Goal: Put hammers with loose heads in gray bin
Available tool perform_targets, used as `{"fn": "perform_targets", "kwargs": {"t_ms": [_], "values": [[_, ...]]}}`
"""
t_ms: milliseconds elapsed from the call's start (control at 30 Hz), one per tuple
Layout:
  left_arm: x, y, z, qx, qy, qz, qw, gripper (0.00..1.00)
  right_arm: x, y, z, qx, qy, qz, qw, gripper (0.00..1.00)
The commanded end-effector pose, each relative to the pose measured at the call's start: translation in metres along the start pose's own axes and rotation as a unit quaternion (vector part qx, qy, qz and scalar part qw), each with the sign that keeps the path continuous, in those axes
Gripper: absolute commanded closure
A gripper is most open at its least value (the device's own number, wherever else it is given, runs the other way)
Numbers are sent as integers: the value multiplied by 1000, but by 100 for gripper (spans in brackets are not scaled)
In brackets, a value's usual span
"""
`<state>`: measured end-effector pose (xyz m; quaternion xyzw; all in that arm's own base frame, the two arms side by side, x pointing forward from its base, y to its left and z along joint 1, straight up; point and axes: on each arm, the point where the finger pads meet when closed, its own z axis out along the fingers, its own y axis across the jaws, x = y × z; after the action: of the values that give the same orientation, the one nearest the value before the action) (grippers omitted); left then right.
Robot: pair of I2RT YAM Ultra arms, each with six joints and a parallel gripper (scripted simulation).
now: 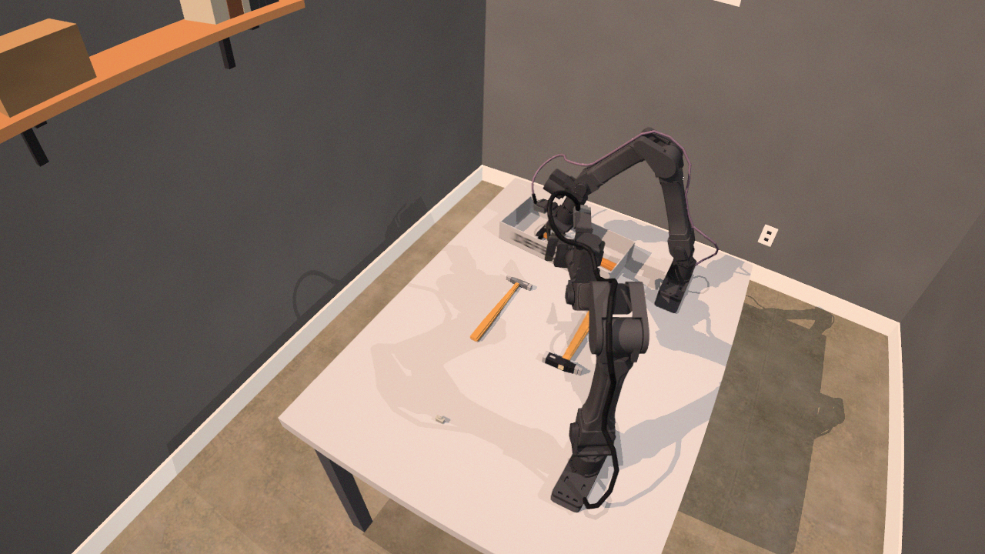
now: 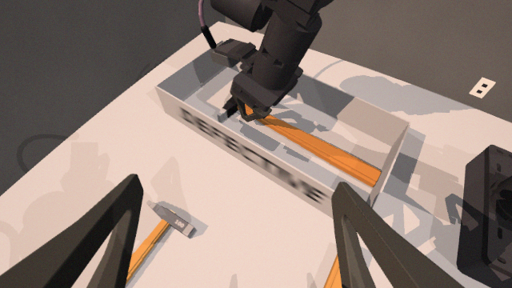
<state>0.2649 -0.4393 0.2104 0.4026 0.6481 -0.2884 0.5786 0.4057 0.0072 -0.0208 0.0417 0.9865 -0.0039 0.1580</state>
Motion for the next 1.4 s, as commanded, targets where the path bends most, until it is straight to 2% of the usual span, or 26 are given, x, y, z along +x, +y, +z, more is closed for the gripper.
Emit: {"fn": "perform_targets", "kwargs": {"t_ms": [0, 200, 333, 367, 433, 567, 767, 1000, 1133, 1367], "values": [[-21, 1, 1, -1, -23, 1, 1000, 0, -12, -3, -12, 3, -23, -3, 1000, 47], [-21, 1, 1, -1, -23, 1, 1000, 0, -7, -2, -25, 3, -15, -1, 1000, 47], [-21, 1, 1, -1, -23, 1, 1000, 0, -9, -1, -40, 4, -19, -3, 1000, 2], [-21, 1, 1, -1, -23, 1, 1000, 0, -12, 0, -48, 4, -22, -4, 1000, 0], [-21, 1, 1, -1, -23, 1, 1000, 0, -12, 0, -48, 4, -22, -4, 1000, 0], [-21, 1, 1, -1, -23, 1, 1000, 0, -10, 1, -72, 2, -22, -2, 1000, 0], [-21, 1, 1, -1, -23, 1, 1000, 0, 13, 1, -52, 2, 13, 1, 1000, 0], [-22, -3, 0, 13, -15, 7, 1000, 0, 13, 1, -51, 2, 13, 1, 1000, 0], [-17, -4, -4, 38, 9, 11, 999, 0, 13, 1, -52, 2, 12, 1, 1000, 0], [-27, 0, -6, 31, -5, 8, 999, 0, 7, 0, -56, 2, 4, 0, 1000, 0]]}}
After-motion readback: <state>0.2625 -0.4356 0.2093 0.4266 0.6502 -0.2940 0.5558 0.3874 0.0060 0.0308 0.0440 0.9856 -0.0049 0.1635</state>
